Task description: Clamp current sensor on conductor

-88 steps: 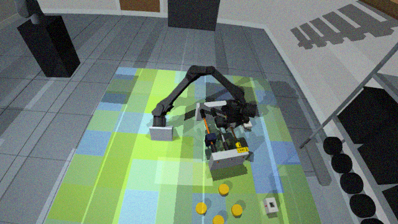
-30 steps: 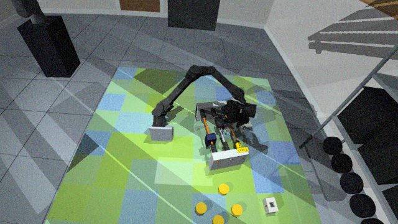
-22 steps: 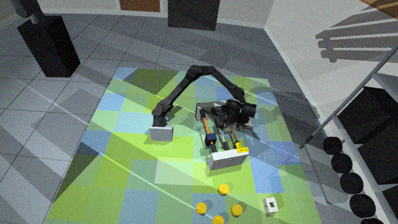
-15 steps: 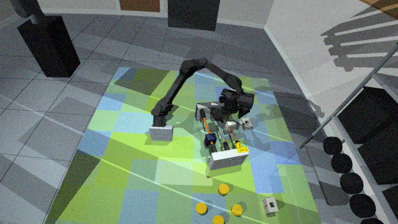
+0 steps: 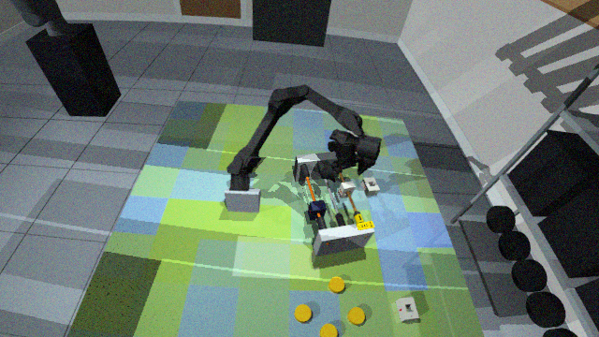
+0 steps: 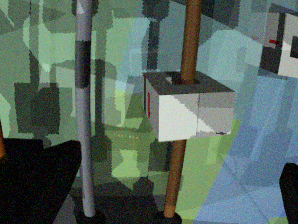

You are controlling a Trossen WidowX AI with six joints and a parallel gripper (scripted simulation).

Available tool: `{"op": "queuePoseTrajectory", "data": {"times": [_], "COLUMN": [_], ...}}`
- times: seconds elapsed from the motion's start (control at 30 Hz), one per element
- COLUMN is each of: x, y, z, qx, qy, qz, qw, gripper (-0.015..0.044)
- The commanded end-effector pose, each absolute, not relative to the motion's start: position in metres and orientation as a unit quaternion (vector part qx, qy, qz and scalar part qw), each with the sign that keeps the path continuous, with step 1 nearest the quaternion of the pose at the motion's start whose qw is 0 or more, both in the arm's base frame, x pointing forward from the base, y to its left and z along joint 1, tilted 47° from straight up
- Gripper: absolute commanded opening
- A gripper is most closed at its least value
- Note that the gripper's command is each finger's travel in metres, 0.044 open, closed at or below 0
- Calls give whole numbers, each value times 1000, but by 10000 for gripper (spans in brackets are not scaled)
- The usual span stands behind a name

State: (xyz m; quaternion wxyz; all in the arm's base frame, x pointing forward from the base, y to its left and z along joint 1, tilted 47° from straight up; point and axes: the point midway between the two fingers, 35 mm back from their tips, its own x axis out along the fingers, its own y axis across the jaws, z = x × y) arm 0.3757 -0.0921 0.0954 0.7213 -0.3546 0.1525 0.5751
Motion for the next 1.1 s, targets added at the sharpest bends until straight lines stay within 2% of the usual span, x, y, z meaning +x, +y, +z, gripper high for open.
{"op": "queuePoseTrajectory", "data": {"times": [0.0, 0.9, 0.97, 1.07], "x": [375, 375, 372, 354], "y": [-92, -92, -97, -119], "z": [97, 97, 90, 63], "qx": [-357, -357, -315, -122], "qy": [149, 149, 162, 194], "qz": [575, 575, 561, 491], "qw": [721, 721, 748, 841], "gripper": [440, 440, 440, 440]}}
